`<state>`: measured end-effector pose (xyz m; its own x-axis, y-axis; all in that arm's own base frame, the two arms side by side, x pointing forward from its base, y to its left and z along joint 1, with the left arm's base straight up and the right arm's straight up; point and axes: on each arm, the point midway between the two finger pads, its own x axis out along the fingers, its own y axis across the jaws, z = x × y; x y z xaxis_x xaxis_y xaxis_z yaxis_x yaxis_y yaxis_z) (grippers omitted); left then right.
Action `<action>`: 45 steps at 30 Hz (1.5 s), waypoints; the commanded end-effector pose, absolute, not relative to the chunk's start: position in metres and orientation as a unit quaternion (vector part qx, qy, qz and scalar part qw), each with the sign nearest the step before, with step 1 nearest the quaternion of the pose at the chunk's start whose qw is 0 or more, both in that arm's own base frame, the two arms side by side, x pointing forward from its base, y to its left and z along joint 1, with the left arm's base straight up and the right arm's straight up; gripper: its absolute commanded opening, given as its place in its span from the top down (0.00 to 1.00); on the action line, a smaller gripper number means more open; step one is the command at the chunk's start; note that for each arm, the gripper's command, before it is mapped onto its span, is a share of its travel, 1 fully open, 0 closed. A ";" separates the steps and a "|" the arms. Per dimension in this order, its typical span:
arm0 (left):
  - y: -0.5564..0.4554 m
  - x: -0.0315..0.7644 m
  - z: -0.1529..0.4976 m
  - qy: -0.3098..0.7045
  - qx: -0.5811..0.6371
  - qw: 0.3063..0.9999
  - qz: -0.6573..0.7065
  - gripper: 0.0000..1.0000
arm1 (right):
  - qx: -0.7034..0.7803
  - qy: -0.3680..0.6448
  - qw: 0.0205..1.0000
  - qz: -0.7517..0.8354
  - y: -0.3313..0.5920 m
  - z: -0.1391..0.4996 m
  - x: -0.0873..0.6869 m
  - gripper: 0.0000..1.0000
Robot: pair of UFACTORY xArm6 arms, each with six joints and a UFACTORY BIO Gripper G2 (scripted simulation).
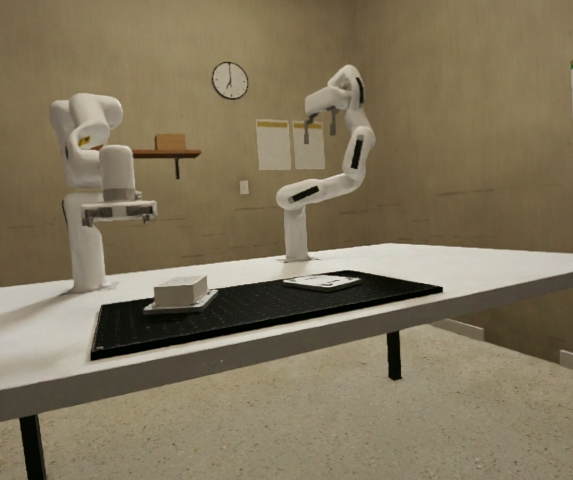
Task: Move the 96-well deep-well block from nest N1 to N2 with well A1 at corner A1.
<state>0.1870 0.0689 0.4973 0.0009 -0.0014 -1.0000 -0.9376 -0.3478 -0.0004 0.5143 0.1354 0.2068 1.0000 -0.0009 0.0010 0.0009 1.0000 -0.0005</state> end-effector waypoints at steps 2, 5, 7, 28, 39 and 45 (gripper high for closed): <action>0.069 0.187 0.498 0.404 -0.581 0.404 0.580 0.00 | 0.001 -0.002 1.000 0.000 0.119 0.220 0.517 0.63; 0.069 0.187 0.498 0.404 -0.581 0.404 0.580 0.00 | 0.001 -0.002 1.000 0.000 0.115 0.223 0.517 0.63; 0.069 0.187 0.498 0.404 -0.581 0.404 0.580 0.00 | 0.001 -0.002 1.000 0.000 0.107 0.229 0.518 0.63; 0.069 0.187 0.498 0.404 -0.581 0.404 0.580 0.00 | 0.000 -0.002 1.000 0.000 0.029 0.282 0.527 0.63; 0.069 0.187 0.498 0.404 -0.581 0.404 0.580 0.00 | 0.000 -0.002 1.000 0.000 0.000 0.302 0.531 0.63; 0.069 0.187 0.498 0.404 -0.581 0.404 0.580 0.00 | 0.000 -0.002 1.000 0.000 0.000 0.302 0.531 0.63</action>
